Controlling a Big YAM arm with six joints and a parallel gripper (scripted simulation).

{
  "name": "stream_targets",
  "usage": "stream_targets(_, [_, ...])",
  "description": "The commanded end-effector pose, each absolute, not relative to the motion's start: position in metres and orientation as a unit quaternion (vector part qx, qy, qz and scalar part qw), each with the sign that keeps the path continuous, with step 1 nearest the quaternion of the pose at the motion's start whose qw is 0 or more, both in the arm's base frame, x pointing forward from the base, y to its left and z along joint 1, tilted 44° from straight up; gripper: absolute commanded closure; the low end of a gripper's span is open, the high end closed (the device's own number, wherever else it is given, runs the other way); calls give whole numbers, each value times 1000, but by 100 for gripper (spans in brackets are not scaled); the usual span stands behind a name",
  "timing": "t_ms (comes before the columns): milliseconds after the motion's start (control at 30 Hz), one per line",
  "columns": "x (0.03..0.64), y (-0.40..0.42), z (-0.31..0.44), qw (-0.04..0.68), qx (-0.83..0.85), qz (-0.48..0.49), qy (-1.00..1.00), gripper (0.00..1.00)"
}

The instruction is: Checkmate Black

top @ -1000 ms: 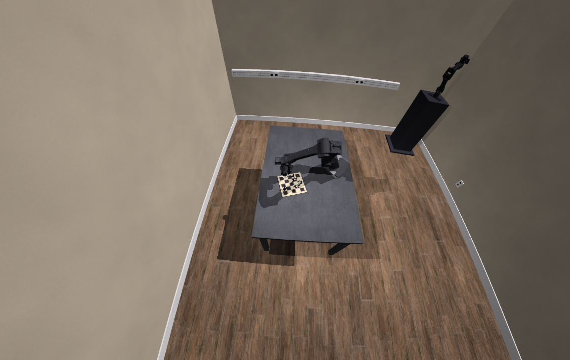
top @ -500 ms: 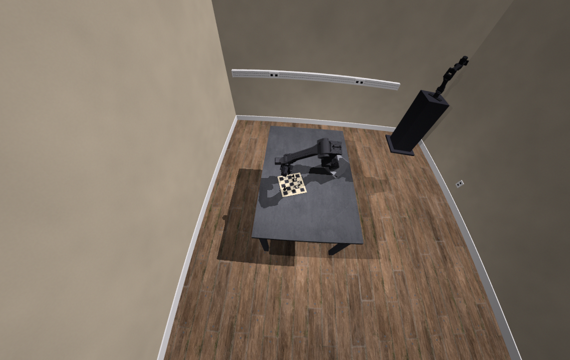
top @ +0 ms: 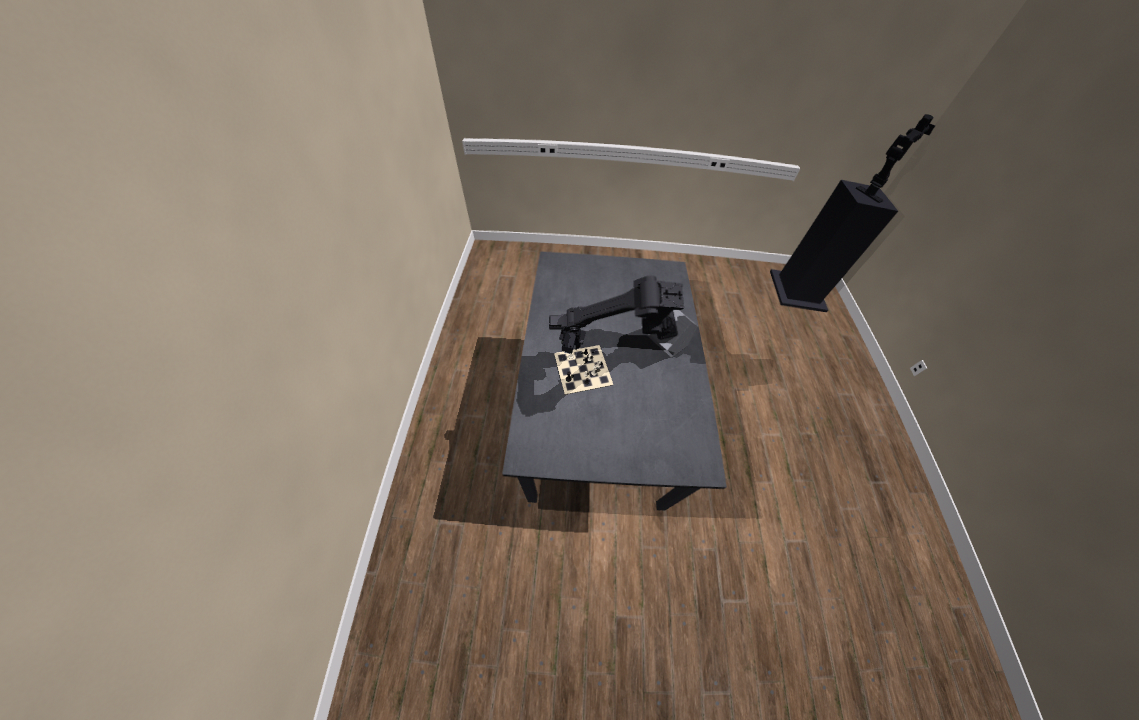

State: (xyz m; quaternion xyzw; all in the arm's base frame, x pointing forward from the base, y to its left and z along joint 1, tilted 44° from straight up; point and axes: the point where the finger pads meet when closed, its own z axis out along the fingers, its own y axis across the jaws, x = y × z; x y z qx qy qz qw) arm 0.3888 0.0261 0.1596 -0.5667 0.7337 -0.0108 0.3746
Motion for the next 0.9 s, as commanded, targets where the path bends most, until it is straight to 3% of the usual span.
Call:
stream_targets(0, [396,20,164,378,-566,-18,732,60])
stream_targets(867, [401,19,170,381,-566,-21,730,60])
